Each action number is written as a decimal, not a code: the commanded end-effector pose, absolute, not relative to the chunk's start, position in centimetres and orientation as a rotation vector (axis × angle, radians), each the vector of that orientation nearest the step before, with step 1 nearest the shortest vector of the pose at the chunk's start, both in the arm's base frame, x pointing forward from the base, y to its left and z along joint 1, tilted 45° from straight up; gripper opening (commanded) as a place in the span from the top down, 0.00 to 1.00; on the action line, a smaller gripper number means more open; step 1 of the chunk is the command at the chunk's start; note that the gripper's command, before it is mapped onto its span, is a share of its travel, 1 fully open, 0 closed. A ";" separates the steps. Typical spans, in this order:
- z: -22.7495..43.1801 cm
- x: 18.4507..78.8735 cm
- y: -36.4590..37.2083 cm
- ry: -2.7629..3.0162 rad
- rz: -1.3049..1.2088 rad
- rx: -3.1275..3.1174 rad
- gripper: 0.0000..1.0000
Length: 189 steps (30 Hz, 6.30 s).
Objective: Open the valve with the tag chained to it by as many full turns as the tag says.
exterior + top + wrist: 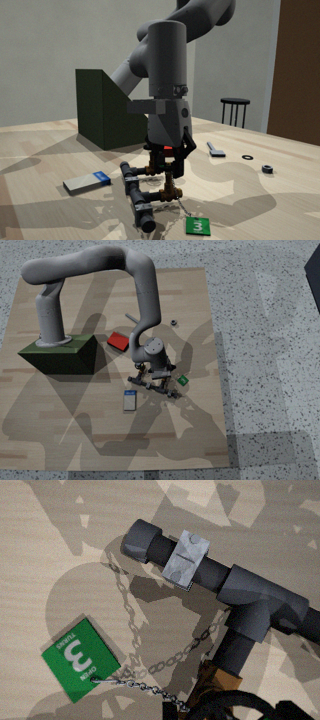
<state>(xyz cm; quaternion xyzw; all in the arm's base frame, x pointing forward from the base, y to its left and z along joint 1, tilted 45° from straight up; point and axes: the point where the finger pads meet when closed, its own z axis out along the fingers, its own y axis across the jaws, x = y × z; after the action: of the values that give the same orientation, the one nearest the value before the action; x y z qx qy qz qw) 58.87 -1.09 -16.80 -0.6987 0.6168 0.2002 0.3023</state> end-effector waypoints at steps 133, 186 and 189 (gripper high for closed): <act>-16.8 58.9 -1.2 -1.219 -0.587 -2.170 0.00; -16.8 58.9 -1.2 1.637 0.529 -1.851 0.00; -16.8 58.9 -1.2 1.637 0.529 -1.851 0.00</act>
<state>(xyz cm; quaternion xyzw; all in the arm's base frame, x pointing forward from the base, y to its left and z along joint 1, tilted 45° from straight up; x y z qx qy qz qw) 58.82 -1.11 -16.82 -0.7072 0.6106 0.1702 0.3131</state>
